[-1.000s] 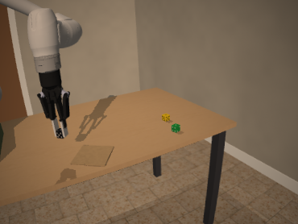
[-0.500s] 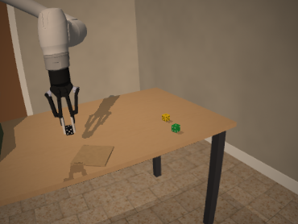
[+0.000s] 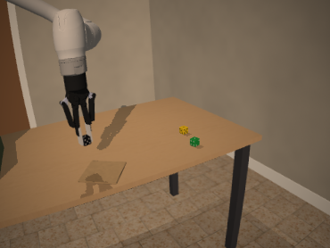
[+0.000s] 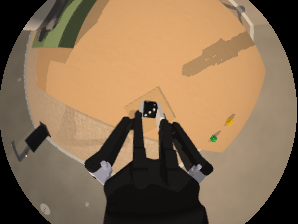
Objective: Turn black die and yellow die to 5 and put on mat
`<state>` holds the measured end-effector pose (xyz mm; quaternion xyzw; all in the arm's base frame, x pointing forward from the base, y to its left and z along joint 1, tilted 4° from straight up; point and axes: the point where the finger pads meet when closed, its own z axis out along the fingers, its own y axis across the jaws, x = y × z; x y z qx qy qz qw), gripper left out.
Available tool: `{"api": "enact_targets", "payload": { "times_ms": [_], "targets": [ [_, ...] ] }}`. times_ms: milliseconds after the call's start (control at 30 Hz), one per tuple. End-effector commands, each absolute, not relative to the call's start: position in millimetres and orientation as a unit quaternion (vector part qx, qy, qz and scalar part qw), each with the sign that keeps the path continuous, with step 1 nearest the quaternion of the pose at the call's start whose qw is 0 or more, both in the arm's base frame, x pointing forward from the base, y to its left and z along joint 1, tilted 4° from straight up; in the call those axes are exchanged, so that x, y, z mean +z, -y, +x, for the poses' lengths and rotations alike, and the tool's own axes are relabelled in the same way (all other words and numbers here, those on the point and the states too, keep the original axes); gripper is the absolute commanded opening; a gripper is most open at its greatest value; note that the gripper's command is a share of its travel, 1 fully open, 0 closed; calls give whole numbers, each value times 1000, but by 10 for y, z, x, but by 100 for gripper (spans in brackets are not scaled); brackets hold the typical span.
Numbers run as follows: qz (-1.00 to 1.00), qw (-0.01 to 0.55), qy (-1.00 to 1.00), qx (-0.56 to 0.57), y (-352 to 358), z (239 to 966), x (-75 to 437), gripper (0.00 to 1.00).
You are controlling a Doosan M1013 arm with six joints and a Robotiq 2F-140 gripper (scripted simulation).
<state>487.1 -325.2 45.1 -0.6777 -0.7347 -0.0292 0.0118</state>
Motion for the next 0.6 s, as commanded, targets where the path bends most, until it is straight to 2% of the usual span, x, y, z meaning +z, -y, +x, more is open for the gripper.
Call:
{"api": "enact_targets", "payload": {
  "times_ms": [0,567],
  "targets": [
    [-612,12,790,-34,3193,5005,444,24],
    [-381,3,924,-36,3024,5417,432,24]
  ]
}}
